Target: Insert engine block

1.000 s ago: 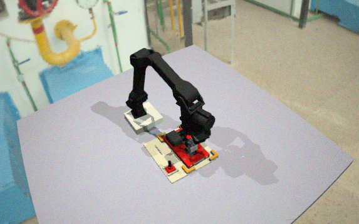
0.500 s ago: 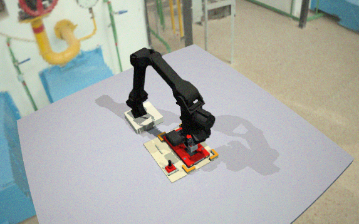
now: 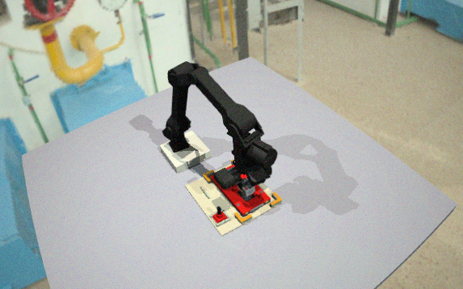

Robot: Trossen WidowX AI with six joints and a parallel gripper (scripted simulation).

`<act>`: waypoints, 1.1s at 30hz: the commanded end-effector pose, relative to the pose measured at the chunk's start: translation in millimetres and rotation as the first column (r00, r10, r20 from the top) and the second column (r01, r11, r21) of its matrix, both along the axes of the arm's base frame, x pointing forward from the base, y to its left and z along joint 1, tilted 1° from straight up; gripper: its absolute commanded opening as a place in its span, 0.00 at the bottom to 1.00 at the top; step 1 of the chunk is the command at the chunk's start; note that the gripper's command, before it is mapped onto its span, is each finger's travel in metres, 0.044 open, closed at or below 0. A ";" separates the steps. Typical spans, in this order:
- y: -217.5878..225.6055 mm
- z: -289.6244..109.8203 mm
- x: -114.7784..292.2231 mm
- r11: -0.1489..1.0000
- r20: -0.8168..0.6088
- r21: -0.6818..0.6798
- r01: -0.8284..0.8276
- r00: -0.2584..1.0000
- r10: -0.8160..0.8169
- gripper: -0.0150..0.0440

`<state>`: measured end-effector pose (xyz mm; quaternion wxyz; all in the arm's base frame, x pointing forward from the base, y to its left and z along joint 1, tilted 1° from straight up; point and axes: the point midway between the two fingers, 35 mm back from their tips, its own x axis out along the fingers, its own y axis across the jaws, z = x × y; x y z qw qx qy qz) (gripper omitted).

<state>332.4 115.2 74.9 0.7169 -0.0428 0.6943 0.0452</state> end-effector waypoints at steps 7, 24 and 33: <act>-0.4 -2.3 0.6 1.000 0.003 -0.002 0.009 1.000 -0.009 0.52; -0.9 -5.9 0.7 1.000 0.003 -0.002 0.006 1.000 -0.006 0.52; -0.9 -7.8 0.8 1.000 0.003 -0.002 0.002 1.000 -0.002 0.52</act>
